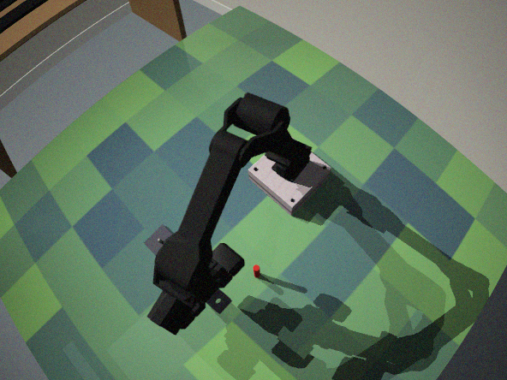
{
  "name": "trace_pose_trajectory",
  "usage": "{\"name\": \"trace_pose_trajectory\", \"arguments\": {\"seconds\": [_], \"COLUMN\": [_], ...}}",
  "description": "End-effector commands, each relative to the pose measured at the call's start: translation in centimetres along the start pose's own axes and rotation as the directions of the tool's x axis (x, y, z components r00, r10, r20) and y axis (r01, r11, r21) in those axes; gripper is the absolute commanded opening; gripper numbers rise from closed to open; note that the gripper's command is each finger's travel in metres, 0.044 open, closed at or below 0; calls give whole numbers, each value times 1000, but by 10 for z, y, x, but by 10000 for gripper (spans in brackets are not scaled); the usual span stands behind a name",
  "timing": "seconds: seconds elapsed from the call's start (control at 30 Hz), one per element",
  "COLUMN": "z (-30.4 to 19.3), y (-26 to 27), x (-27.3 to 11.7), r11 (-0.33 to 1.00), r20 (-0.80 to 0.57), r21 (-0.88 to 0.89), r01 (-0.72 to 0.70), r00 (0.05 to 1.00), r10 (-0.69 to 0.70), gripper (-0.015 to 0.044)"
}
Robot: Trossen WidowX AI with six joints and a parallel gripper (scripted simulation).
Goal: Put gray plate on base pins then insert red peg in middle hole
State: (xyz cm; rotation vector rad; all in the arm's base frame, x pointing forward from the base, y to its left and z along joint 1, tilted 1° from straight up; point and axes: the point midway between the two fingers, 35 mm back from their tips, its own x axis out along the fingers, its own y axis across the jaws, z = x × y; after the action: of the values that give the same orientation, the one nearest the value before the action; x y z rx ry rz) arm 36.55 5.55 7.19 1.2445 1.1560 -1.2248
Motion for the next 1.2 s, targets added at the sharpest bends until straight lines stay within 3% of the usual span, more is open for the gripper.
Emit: {"name": "trace_pose_trajectory", "arguments": {"seconds": [0.0,0.53,1.17], "z": [1,4,48], "y": [0,-5,3], "x": [-11,-61,-40], "r11": [1000,1000,1000], "r20": [2,2,6], "r21": [-4,-4,-3], "r01": [-2,-1,-9], "r00": [1000,1000,1000], "r10": [2,1,9], "gripper": [0,0,0]}}
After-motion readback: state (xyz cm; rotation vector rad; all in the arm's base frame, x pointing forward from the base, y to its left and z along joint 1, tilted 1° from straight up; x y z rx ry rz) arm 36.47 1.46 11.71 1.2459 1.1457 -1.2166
